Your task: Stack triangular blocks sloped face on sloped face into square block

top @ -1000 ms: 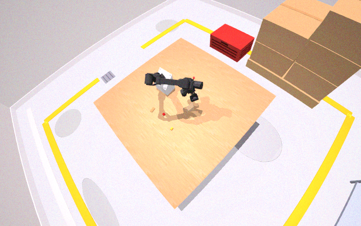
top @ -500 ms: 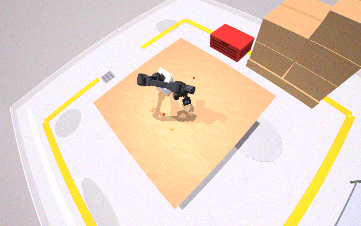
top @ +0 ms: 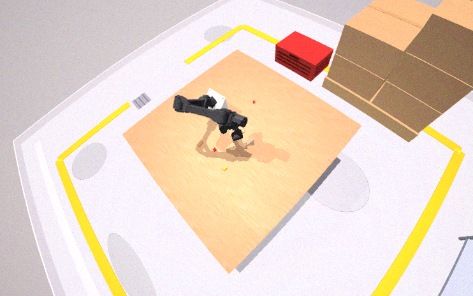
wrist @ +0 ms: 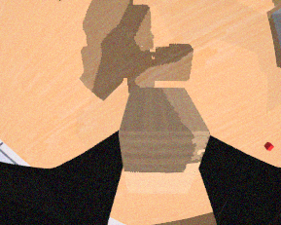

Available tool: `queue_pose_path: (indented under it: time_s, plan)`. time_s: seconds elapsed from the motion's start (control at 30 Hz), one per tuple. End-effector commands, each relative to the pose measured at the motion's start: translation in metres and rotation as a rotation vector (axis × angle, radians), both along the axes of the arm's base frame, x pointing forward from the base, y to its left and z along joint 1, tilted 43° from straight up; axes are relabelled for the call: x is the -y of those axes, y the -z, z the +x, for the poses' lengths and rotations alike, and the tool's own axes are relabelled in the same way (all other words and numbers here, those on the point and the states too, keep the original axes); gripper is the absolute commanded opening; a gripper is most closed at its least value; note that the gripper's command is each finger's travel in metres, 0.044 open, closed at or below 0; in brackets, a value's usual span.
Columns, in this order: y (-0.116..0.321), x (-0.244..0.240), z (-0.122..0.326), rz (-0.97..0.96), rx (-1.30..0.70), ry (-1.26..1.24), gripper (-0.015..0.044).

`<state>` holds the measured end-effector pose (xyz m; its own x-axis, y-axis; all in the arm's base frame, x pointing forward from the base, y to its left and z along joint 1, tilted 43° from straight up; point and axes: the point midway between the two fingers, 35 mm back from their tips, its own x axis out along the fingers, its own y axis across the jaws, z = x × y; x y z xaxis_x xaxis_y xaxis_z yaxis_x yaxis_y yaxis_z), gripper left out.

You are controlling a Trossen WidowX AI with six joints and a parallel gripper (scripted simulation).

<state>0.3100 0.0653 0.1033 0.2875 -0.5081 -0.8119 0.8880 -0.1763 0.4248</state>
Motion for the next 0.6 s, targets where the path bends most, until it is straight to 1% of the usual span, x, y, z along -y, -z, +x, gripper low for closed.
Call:
queue_pose_path:
  time_s: [0.0, 0.4, 0.57]
  plan:
    - [0.011, 0.006, 0.004, -0.005, -0.004, -0.002, 0.0000]
    - [0.060, 0.024, 0.024, -0.007, -0.002, -0.002, 0.0000]
    - [0.066, 0.027, 0.025, -0.007, -0.002, -0.002, 0.0000]
